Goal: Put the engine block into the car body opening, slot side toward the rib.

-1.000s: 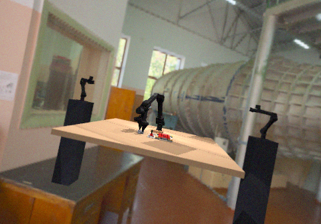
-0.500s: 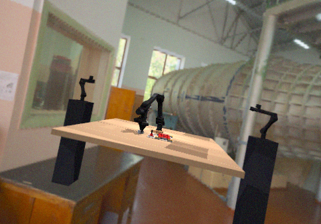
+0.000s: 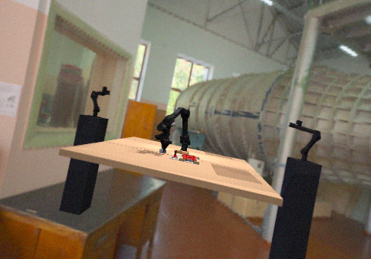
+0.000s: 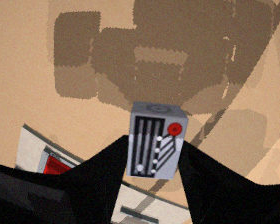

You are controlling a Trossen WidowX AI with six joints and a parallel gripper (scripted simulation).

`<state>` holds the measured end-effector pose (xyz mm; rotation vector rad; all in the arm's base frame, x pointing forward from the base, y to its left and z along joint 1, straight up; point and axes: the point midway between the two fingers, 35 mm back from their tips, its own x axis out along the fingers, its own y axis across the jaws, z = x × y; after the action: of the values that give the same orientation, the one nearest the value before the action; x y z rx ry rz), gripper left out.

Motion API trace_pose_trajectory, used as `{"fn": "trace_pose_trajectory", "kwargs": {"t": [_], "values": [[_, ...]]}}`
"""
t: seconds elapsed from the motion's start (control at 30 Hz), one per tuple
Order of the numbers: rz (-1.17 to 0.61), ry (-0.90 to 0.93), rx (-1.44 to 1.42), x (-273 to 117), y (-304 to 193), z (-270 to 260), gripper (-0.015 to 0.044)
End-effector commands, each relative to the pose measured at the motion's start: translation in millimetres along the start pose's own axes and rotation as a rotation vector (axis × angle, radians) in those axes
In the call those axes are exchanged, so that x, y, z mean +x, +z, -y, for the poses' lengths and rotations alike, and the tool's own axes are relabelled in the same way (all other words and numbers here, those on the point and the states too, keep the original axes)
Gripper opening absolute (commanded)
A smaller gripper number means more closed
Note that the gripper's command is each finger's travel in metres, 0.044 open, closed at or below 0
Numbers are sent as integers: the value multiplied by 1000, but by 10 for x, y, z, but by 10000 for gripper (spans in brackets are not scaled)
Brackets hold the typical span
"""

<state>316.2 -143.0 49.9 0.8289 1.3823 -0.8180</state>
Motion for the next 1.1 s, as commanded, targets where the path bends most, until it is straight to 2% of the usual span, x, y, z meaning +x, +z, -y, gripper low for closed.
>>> {"fn": "trace_pose_trajectory", "kwargs": {"t": [0.0,1.07], "values": [[8,1,3,-125,28,-14,0],[8,0,3,-1114,-16,13,0]]}}
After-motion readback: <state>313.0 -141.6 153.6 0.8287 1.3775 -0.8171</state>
